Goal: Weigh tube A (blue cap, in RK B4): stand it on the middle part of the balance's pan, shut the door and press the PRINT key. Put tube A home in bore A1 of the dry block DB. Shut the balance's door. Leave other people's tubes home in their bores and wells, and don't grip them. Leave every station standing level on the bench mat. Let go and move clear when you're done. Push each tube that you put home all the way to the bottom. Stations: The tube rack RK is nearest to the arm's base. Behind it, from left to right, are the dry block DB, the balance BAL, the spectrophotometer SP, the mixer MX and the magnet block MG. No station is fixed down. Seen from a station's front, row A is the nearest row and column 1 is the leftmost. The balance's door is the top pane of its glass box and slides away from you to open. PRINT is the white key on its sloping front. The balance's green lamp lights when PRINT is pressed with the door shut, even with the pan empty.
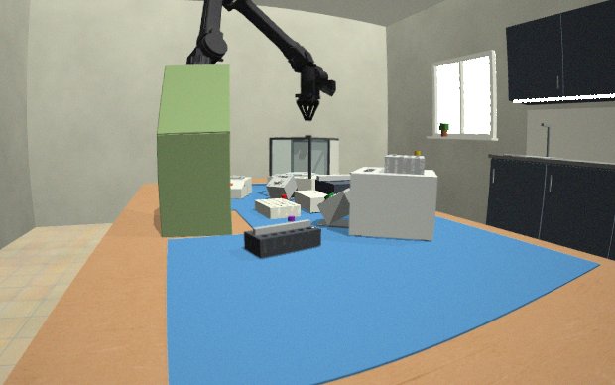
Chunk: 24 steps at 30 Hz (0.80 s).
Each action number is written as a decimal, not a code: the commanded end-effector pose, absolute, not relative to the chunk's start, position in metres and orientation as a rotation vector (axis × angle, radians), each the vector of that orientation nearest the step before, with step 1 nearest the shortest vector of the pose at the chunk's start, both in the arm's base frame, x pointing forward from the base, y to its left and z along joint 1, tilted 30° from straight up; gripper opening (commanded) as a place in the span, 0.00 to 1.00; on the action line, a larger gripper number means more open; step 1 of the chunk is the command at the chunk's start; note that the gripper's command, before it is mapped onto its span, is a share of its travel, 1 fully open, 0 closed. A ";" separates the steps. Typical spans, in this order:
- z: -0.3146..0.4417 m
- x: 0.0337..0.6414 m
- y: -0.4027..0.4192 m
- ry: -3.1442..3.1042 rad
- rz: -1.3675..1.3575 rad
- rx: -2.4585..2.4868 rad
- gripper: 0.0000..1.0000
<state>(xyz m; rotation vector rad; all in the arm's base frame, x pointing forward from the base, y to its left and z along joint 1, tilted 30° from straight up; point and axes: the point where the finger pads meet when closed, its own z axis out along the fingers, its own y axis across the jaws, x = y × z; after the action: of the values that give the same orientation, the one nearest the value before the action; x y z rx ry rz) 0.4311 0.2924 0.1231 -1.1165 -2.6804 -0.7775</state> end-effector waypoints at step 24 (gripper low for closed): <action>0.097 0.432 0.313 -2.605 -0.740 -1.217 0.30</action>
<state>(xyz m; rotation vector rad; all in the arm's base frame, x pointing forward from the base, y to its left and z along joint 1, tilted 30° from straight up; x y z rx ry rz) 0.4323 0.3032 0.1099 -1.2186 -2.6094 -0.7549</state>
